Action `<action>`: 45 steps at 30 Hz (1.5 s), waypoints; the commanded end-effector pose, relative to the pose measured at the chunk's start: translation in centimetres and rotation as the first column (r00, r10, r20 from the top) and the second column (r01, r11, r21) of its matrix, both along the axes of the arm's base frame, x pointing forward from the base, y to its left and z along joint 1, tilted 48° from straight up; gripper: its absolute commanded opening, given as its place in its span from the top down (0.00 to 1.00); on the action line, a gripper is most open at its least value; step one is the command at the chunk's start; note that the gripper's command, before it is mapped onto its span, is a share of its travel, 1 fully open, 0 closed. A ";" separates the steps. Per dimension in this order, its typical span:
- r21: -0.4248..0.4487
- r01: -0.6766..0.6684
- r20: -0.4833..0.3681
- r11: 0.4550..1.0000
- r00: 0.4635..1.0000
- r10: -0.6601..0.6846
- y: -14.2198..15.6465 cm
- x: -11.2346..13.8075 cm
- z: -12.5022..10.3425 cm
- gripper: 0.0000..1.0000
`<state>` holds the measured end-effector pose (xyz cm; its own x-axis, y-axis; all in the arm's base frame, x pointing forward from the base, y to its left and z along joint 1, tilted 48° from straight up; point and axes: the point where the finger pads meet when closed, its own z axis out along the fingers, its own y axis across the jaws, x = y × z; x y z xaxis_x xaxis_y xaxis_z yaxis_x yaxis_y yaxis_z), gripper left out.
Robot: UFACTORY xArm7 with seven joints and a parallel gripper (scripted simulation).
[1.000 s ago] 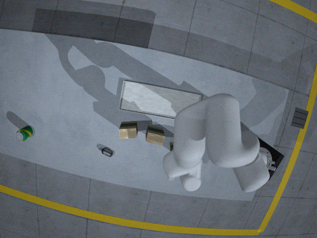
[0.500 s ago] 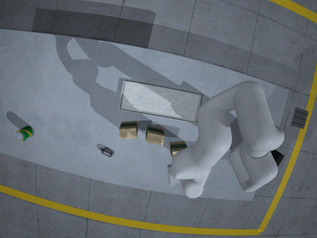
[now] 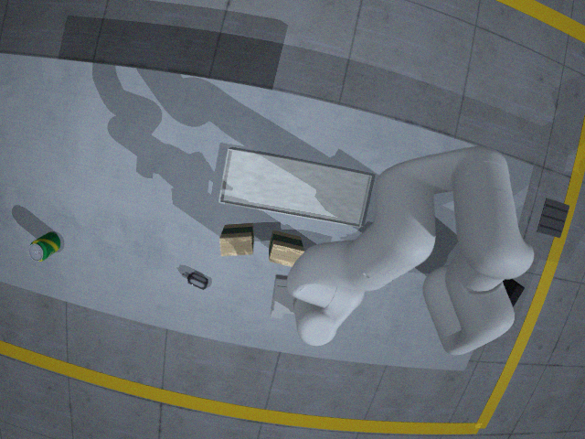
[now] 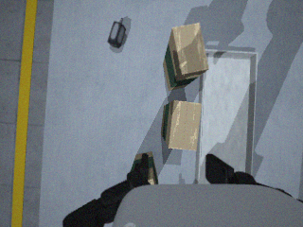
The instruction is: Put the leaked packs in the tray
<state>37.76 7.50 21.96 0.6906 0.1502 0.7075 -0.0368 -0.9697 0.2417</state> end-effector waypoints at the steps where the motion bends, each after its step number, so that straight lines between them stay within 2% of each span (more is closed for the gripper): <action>1: 0.071 0.058 0.011 0.996 0.998 -0.059 -1.5 2.9 3.3 0.17; 13: 0.073 0.063 0.011 0.995 0.998 -0.064 -1.7 3.1 3.3 0.17; 21: 0.073 0.064 0.010 0.995 0.998 -0.065 -2.4 5.5 1.4 0.17; 45: 0.073 0.064 0.010 0.995 0.998 -0.065 -2.4 5.8 1.3 0.17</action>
